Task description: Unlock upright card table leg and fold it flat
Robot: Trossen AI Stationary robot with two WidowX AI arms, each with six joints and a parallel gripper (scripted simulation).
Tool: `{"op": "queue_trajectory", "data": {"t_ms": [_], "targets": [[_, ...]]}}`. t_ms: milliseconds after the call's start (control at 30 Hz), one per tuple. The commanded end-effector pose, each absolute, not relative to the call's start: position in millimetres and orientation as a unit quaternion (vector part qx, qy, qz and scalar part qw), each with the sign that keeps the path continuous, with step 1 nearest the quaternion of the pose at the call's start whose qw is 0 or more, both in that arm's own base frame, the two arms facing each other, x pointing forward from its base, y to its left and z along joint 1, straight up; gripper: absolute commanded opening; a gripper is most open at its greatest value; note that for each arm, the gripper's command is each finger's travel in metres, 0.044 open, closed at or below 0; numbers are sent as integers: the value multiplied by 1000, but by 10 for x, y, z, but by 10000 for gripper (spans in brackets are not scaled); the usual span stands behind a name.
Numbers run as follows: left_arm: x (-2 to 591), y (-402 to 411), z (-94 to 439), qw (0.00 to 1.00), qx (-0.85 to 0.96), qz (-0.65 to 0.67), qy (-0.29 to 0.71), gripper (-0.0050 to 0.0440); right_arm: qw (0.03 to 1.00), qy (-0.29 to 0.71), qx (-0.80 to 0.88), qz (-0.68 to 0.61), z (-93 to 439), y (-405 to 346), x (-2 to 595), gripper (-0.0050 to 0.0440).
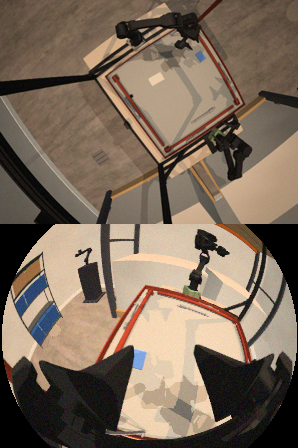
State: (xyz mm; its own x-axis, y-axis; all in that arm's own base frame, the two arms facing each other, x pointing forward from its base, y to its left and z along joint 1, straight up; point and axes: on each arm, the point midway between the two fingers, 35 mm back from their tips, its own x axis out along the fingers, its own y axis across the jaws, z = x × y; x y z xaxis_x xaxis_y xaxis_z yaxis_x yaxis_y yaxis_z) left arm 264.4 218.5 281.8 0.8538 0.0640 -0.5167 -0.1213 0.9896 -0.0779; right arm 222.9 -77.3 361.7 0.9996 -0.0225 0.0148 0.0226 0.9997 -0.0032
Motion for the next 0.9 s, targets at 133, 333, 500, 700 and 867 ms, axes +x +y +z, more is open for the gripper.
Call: {"op": "queue_trajectory", "data": {"t_ms": [133, 333, 500, 700, 867], "targets": [[2259, 2537, 2902, 957, -119, 38, 262, 290, 1000, -5, 1, -5, 3714, -738, 1973, 400], [1947, 2745, 3009, 957, -166, 46, 233, 290, 1000, -3, 0, -3, 3749, -666, 1825, 400], [1731, 2874, 3097, 958, -194, 56, 205, 290, 1000, -2, 0, -2, 3769, -605, 1742, 400], [1387, 3060, 3250, 958, -229, 78, 154, 290, 1000, -1, 0, -1, 3793, -497, 1638, 400], [1165, 3151, 3348, 956, -252, 94, 118, 290, 1000, 0, 0, 0, 3806, -425, 1589, 400]]}}
